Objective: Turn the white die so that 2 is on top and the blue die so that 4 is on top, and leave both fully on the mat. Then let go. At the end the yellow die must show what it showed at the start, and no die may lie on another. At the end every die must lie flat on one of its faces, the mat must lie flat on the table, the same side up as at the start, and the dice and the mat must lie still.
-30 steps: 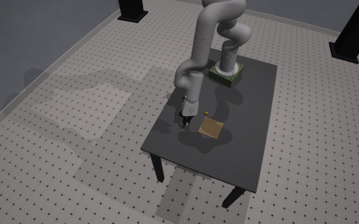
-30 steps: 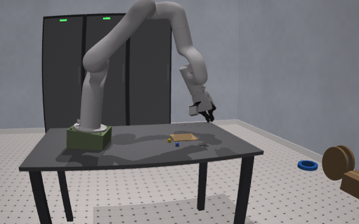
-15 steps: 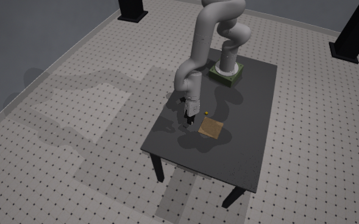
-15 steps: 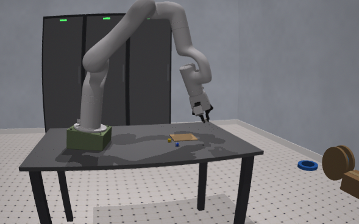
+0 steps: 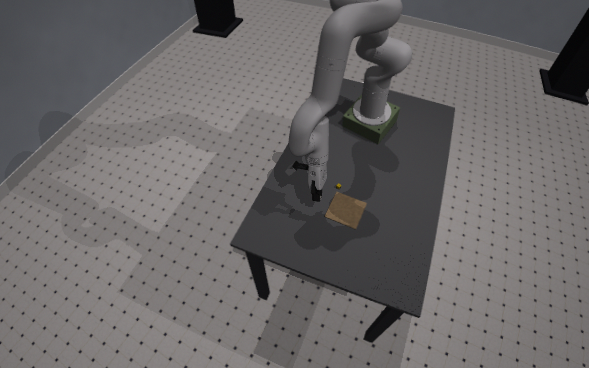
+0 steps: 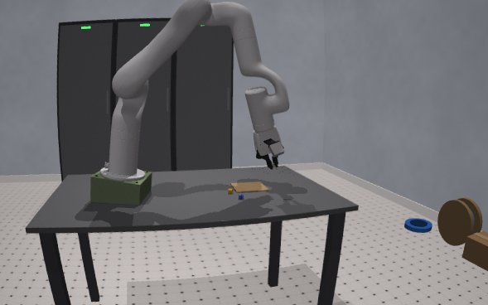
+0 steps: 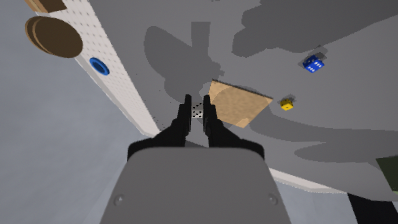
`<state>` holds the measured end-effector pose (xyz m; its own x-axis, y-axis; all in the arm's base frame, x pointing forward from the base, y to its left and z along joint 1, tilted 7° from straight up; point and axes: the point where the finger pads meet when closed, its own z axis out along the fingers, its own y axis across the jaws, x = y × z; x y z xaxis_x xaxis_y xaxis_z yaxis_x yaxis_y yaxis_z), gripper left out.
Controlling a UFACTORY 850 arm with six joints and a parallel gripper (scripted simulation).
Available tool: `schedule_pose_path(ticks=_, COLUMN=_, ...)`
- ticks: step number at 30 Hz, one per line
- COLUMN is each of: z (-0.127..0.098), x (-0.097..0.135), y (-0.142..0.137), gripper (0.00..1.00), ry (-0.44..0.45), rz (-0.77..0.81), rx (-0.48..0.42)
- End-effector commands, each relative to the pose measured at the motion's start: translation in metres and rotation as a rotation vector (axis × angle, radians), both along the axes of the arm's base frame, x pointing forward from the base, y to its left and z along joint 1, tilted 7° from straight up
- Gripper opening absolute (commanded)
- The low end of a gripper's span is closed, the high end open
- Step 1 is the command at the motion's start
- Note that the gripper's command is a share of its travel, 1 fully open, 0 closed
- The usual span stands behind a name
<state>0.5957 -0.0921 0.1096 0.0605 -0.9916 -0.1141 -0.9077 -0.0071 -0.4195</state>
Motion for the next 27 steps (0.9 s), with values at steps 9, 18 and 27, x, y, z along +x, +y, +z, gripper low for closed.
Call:
schedule_pose_path(ticks=9, z=-0.007, x=-0.019, y=-0.001, gripper=0.11, ry=0.089, rz=0.321, rx=-0.102)
schedule_pose_path(ticks=18, z=-0.013, x=-0.036, y=-0.010, gripper=0.11, ry=0.126, rz=0.600, rx=-0.217)
schedule_pose_path(ticks=27, z=-0.016, x=-0.046, y=-0.019, gripper=0.11, ry=0.152, rz=0.797, rx=-0.300)
